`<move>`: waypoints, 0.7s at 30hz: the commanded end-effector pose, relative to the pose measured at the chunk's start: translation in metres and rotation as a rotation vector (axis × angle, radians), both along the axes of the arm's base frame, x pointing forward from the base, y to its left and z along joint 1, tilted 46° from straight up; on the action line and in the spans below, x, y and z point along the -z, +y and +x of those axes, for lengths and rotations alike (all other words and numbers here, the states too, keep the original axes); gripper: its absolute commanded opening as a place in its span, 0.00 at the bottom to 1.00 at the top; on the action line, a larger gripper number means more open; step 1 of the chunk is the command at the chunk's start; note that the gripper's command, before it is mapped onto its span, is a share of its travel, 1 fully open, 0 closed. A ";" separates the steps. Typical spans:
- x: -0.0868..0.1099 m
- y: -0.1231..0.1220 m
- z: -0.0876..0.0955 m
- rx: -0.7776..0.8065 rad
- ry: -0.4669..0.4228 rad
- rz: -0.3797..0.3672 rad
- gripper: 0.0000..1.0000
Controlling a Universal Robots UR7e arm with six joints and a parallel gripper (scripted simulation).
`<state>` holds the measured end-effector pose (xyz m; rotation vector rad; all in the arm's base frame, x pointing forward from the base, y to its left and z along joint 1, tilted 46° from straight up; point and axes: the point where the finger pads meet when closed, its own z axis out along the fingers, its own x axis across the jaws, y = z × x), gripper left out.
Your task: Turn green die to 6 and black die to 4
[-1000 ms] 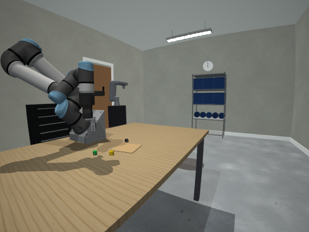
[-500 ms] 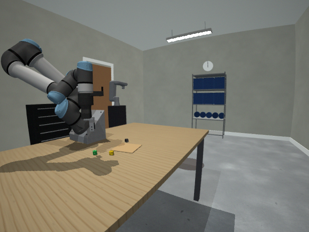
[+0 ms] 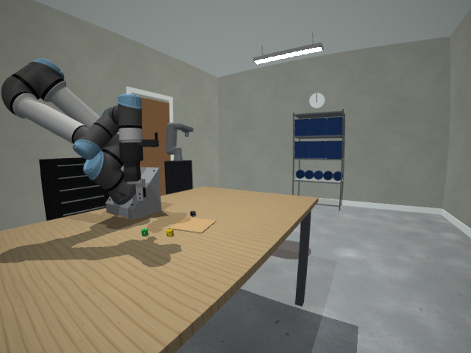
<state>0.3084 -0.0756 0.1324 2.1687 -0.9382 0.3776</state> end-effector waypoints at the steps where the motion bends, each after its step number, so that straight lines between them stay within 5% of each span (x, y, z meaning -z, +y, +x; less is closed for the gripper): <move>1: 0.003 -0.002 0.002 0.065 -0.068 -0.001 1.00; 21: 0.019 -0.018 0.008 0.506 -0.531 -0.011 1.00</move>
